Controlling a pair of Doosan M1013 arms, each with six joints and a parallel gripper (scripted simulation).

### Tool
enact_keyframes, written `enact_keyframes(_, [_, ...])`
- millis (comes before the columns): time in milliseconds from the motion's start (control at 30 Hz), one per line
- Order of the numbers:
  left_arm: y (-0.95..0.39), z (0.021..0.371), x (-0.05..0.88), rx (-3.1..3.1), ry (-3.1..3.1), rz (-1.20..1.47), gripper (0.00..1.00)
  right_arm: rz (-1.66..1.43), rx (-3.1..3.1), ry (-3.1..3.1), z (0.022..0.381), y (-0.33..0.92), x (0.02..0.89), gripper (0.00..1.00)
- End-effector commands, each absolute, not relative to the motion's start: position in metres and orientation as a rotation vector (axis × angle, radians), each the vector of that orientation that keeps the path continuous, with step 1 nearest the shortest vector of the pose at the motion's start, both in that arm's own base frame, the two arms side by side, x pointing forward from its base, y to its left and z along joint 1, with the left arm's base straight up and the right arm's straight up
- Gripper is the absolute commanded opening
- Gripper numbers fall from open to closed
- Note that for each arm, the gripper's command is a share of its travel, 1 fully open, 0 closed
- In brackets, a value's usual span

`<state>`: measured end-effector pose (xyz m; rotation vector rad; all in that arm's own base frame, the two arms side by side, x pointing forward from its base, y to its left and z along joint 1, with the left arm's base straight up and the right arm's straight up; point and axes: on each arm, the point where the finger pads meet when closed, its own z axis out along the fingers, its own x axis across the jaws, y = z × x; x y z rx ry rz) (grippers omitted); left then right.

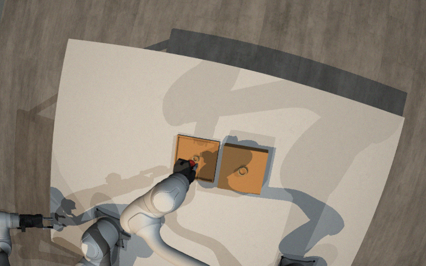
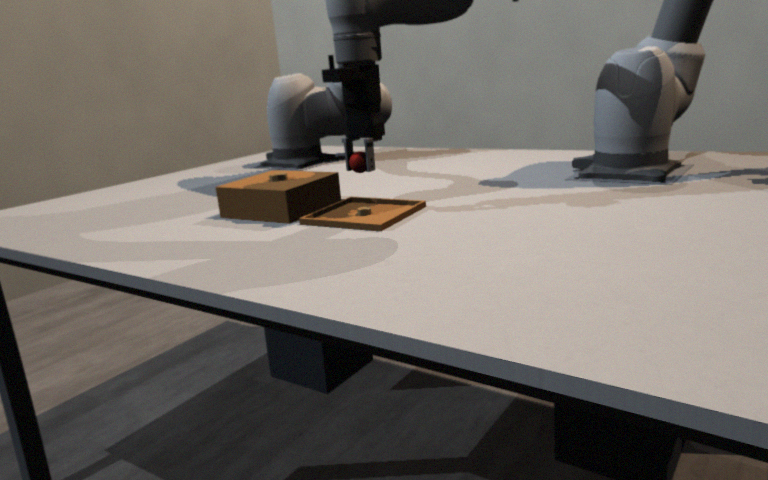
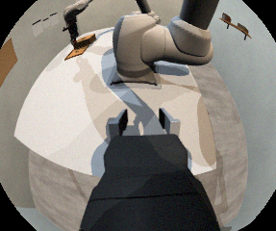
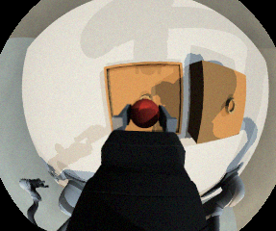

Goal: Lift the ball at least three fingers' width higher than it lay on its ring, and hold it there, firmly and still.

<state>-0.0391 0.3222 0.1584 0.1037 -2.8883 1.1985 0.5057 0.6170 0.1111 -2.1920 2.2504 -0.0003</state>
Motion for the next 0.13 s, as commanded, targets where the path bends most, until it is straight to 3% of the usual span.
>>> enact_keyframes(0, [0.3224, 0.1588, -0.0392, 0.104, -2.888, 1.197, 1.00, 0.001, -2.191, 2.249, 0.1123, 0.6174, 0.5059, 0.00])
enact_keyframes(100, [0.3224, 0.1588, -0.0392, 0.104, -2.888, 1.197, 1.00, 0.001, -2.191, 2.249, 0.1123, 0.6174, 0.5059, 0.00])
